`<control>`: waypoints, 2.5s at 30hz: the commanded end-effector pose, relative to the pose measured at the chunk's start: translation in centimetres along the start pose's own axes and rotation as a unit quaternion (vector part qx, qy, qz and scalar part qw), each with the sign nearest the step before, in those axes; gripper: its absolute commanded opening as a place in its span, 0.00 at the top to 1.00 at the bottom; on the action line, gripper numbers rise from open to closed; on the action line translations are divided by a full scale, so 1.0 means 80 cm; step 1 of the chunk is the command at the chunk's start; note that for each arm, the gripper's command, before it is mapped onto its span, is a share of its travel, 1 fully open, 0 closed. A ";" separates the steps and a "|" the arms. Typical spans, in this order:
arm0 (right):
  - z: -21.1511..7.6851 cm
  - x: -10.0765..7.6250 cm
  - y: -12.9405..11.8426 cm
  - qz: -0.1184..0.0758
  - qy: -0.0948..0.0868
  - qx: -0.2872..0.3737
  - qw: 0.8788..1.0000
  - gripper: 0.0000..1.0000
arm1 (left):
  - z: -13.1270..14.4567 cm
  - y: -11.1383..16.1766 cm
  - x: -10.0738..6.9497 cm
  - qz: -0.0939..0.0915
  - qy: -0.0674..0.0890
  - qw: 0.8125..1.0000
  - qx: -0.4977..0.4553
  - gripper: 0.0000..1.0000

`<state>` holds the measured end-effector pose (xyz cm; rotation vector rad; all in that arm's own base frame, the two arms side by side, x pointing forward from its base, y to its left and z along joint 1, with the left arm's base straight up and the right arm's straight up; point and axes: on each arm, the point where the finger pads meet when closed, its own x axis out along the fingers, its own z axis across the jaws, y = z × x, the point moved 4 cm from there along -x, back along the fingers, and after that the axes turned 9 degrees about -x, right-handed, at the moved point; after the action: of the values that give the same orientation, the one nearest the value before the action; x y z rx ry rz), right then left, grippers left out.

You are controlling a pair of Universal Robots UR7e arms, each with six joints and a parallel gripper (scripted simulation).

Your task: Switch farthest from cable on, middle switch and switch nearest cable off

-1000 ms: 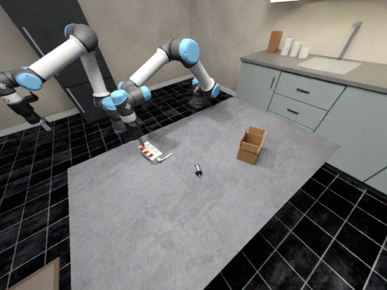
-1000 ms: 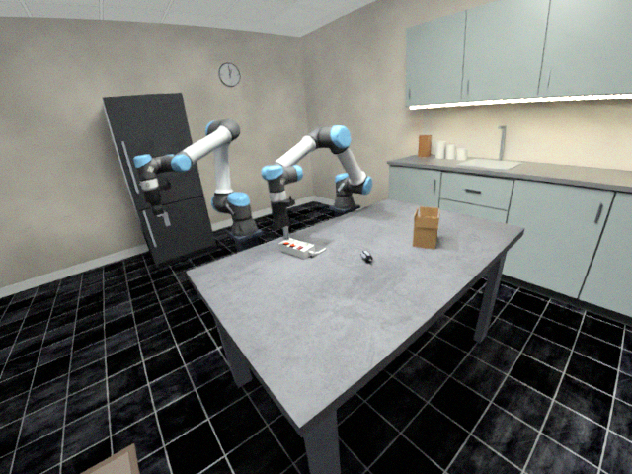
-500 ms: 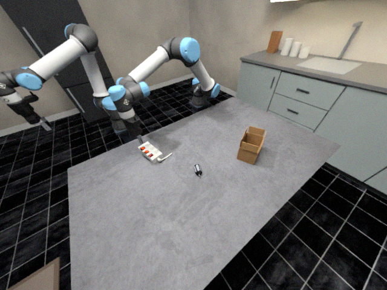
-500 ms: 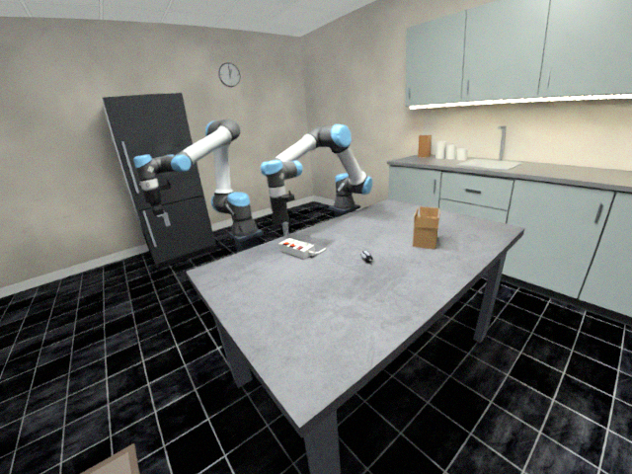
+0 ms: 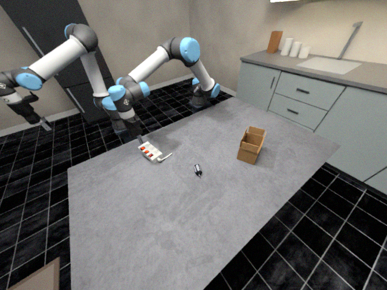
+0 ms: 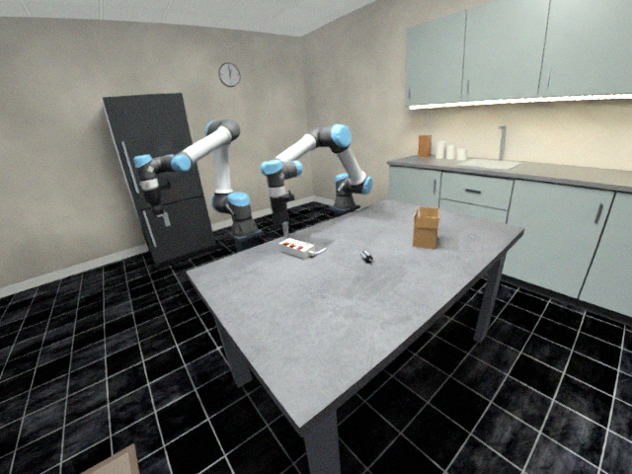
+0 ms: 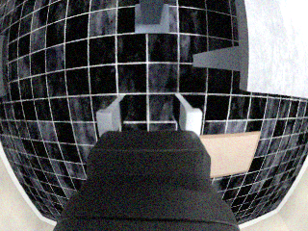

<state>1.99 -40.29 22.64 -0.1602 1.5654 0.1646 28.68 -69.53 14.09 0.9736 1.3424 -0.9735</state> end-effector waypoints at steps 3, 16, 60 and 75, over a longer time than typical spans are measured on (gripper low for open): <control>0.000 -0.001 -0.001 -0.001 0.000 0.000 1.000 0.00 | 0.014 0.021 -0.009 0.000 -0.002 1.000 0.000 1.00; 0.000 -0.001 -0.001 -0.001 0.000 0.000 1.000 0.00 | 0.032 0.053 -0.019 0.000 -0.002 1.000 0.000 1.00; 0.000 -0.001 -0.001 -0.001 0.000 0.000 1.000 0.00 | 0.032 0.053 0.003 0.000 -0.002 1.000 0.000 1.00; 0.000 -0.001 -0.001 -0.001 0.000 0.000 1.000 0.00 | 0.032 0.053 0.024 0.000 -0.002 1.000 0.000 1.00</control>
<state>1.99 -40.29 22.64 -0.1602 1.5654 0.1646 33.50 -70.57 12.45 0.9735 1.3425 -0.9734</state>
